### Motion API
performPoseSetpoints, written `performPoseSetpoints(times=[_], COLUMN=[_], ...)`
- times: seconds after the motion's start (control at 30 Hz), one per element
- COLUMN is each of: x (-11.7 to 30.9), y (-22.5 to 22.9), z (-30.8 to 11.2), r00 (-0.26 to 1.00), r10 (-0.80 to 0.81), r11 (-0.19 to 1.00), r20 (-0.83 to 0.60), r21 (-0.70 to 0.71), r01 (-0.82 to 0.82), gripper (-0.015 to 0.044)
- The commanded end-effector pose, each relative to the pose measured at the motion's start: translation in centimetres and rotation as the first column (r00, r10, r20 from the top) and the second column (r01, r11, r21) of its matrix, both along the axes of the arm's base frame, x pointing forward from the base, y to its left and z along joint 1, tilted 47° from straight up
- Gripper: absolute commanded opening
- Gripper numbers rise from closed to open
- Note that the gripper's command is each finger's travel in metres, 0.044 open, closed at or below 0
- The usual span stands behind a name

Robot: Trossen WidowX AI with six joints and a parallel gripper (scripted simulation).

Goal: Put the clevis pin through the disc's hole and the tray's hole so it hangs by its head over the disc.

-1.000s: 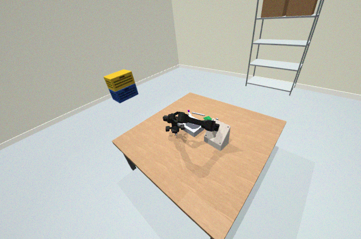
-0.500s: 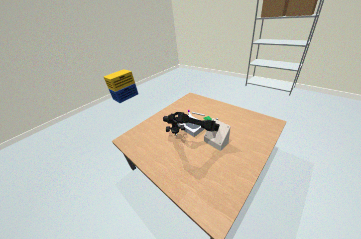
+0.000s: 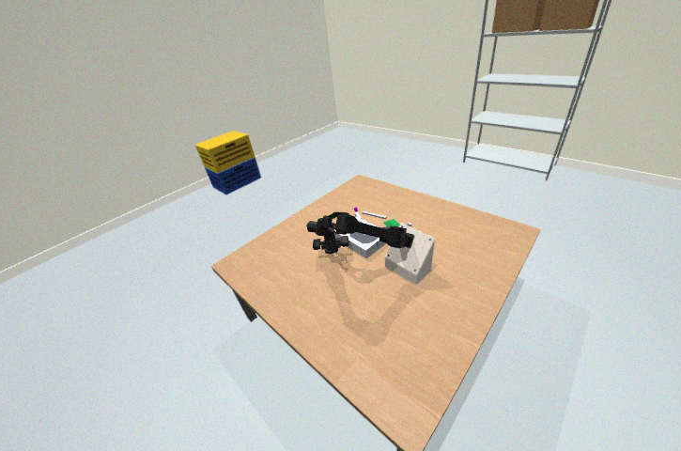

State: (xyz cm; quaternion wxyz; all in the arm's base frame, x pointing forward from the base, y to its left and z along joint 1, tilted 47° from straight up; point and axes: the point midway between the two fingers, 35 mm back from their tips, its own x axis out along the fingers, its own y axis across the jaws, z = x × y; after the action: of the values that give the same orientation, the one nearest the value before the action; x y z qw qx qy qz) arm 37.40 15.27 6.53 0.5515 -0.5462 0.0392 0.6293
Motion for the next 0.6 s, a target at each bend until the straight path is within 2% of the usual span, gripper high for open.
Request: performPoseSetpoints(times=[0.0,0.57], x=[-0.68,-0.68], y=[0.31,0.58], z=[0.98,0.95], r00=[0.988,0.982], r10=[-0.105,-0.127], r11=[0.982,0.974], r20=[0.110,0.138], r21=[-0.147,-0.169], r01=[0.121,0.150], gripper=[0.0160,0.0160])
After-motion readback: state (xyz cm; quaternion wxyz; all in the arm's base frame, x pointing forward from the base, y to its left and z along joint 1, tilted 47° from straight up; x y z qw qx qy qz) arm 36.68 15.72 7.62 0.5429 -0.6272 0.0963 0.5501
